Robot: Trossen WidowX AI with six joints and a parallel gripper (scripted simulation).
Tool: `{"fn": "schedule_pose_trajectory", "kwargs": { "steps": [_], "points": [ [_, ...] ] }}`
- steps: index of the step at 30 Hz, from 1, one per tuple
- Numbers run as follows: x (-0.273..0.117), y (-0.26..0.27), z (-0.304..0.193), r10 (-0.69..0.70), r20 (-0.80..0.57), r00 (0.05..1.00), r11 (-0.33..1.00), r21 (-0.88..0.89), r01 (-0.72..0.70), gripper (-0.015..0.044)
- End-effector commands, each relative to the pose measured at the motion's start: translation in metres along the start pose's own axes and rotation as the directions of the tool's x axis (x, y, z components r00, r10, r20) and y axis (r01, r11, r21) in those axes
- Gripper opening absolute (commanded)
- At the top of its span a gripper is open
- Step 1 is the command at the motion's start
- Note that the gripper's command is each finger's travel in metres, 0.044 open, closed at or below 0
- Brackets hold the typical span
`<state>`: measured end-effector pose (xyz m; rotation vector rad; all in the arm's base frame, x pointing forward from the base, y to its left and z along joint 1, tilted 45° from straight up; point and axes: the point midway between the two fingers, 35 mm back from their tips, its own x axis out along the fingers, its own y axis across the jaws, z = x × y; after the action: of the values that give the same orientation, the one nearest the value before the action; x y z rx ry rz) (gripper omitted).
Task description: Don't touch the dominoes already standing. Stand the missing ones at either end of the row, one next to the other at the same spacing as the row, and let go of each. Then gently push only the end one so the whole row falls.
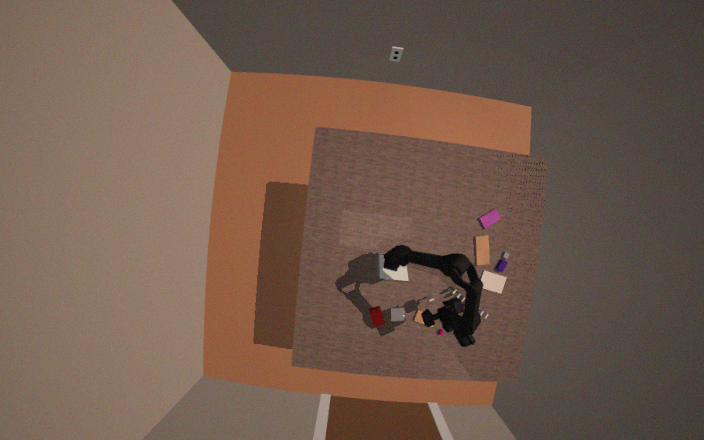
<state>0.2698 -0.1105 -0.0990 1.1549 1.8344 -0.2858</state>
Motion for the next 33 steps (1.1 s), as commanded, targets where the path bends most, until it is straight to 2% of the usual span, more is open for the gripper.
{"fn": "schedule_pose_trajectory", "kwargs": {
  "steps": [1, 7, 15, 30, 33],
  "points": [
    [-0.012, 0.004, -0.009, 0.08, -0.088, 0.993, 0.997, 0.012, -0.079, 0.044],
    [-0.01, 0.004, -0.009, 0.08, -0.088, 0.993, 0.997, 0.012, -0.079, 0.044],
    [0.052, 0.01, -0.015, 0.082, -0.09, 0.993, 0.997, 0.012, -0.081, 0.044],
    [0.068, 0.01, -0.017, 0.082, -0.091, 0.992, 0.997, 0.011, -0.082, 0.044],
    [0.068, 0.01, -0.017, 0.082, -0.091, 0.992, 0.997, 0.011, -0.082, 0.0361]
  ]
}}
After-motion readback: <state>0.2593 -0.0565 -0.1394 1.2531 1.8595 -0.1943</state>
